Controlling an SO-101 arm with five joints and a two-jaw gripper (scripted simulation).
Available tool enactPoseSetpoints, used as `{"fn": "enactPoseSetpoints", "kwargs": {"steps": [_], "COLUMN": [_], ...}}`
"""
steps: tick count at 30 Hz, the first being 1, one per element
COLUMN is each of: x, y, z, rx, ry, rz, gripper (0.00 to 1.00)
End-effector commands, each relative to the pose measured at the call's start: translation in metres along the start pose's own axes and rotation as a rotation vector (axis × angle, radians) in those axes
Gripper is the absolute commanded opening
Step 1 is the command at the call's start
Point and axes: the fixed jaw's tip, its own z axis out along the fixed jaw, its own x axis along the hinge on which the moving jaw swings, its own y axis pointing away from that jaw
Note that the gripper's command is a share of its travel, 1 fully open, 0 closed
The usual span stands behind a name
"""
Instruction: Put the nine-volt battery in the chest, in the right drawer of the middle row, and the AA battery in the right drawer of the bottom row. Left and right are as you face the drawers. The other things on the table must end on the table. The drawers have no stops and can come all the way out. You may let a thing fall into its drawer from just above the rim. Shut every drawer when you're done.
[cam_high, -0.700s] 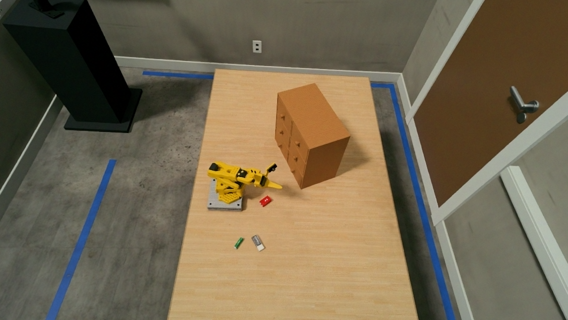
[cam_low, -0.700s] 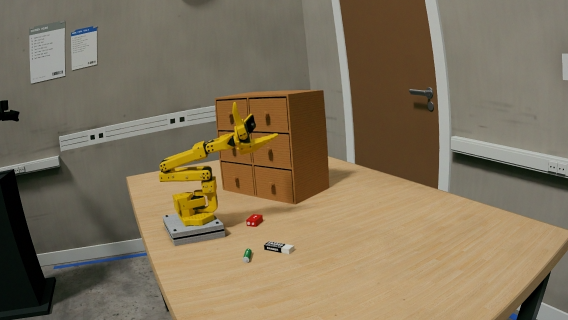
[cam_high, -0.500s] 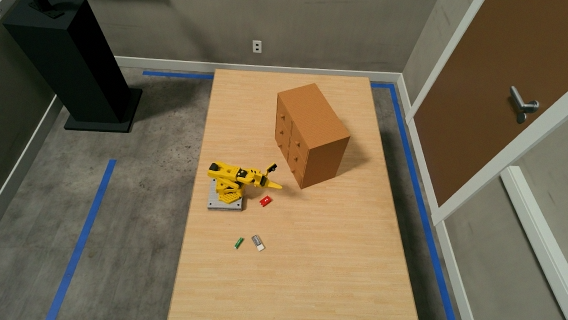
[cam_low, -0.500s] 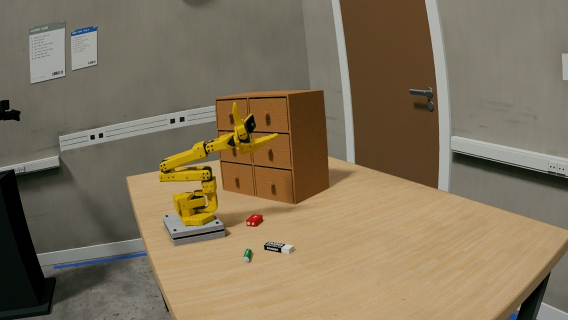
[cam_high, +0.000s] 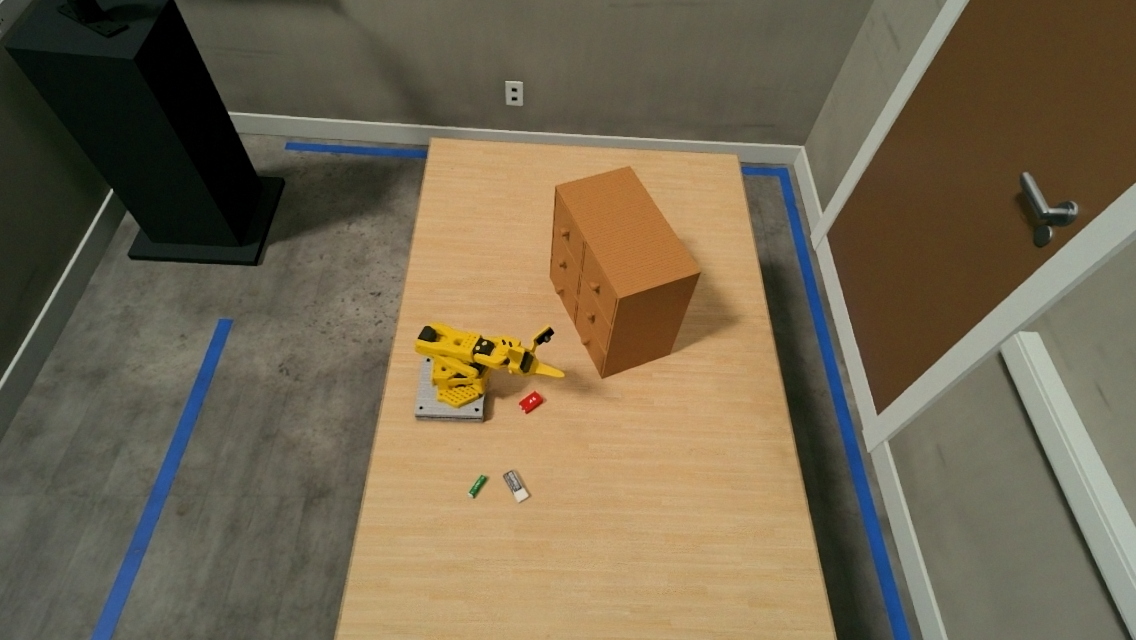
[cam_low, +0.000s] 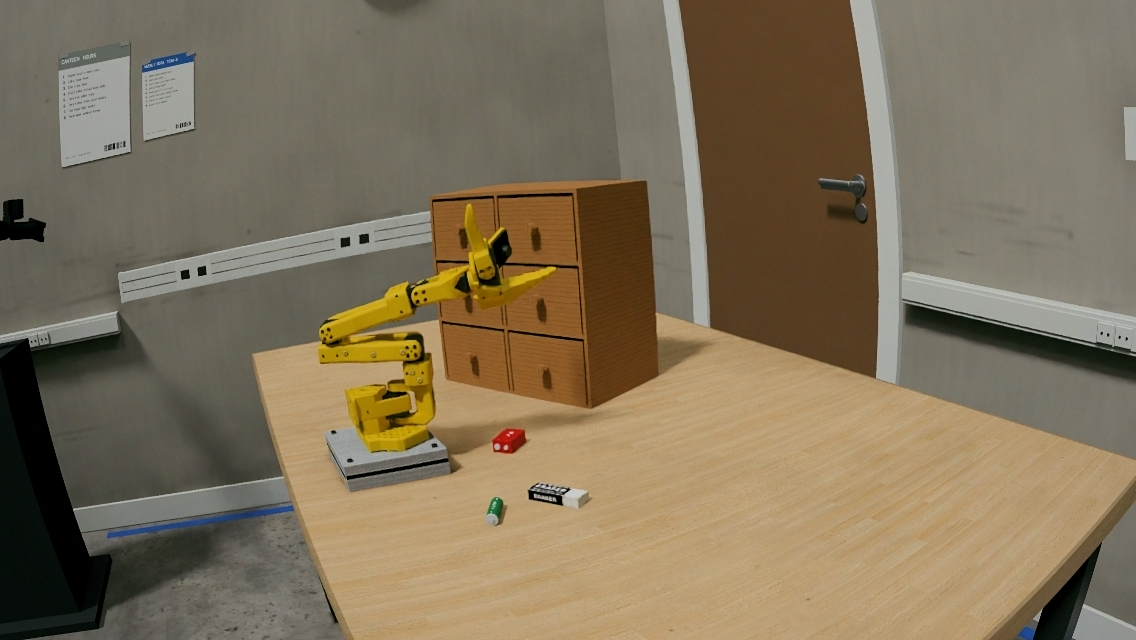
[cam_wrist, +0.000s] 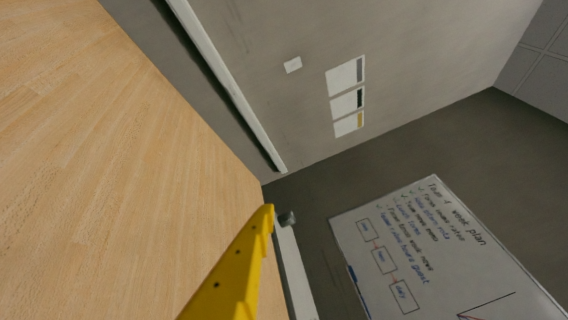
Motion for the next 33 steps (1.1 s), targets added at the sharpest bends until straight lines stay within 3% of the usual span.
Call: {"fn": "enactPoseSetpoints", "kwargs": {"steps": [1, 30, 31, 33], "x": [0.0, 0.0, -0.003, -0.009], "y": [0.0, 0.0, 0.004, 0.013], "z": [0.0, 0.0, 0.0, 0.0], "rx": [0.002, 0.002, -0.03, -0.093], "ry": [0.0, 0.0, -0.009, -0.024], "rz": [0.001, 0.001, 0.028, 0.08], "gripper": [1.0, 1.0, 0.5, 0.5]}}
